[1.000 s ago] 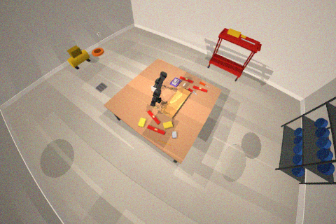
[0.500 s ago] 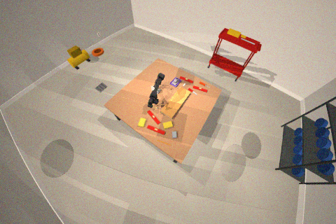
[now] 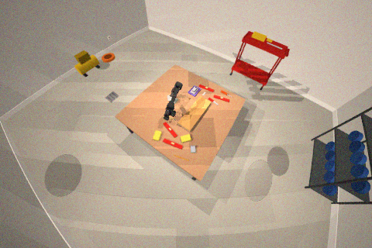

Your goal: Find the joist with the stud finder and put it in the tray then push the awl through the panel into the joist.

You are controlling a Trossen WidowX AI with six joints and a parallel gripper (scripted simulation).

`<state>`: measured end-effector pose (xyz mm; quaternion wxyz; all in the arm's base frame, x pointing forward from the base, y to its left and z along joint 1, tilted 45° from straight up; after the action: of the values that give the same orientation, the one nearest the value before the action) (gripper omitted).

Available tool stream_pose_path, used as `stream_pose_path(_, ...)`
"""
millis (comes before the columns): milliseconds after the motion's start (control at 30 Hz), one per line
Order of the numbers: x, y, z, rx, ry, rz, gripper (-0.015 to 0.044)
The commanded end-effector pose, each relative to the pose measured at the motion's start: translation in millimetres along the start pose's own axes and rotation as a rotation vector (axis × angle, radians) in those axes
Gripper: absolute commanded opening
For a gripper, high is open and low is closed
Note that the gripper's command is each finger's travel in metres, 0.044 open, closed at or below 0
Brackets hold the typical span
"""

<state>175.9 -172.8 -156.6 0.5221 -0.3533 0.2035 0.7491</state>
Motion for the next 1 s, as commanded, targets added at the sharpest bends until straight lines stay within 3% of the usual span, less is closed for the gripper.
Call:
stream_pose_path(0, 9, -1, 1, 0.004, -0.005, -0.002, 0.0440)
stream_pose_path(633, 34, -3, 3, 0.004, -0.006, -0.002, 0.0440)
stream_pose_path(967, 34, -3, 3, 0.004, -0.006, -0.002, 0.0177)
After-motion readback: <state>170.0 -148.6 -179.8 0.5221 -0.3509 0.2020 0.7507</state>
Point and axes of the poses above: the point midway between the two fingers, 35 mm back from their tips, its own x axis out along the fingers, its own z axis across the jaws, y = z × x, the point moved 3 cm from there along -x, back along the fingers, and after that the axes turned 2 degrees about x, right-handed, at the moved point
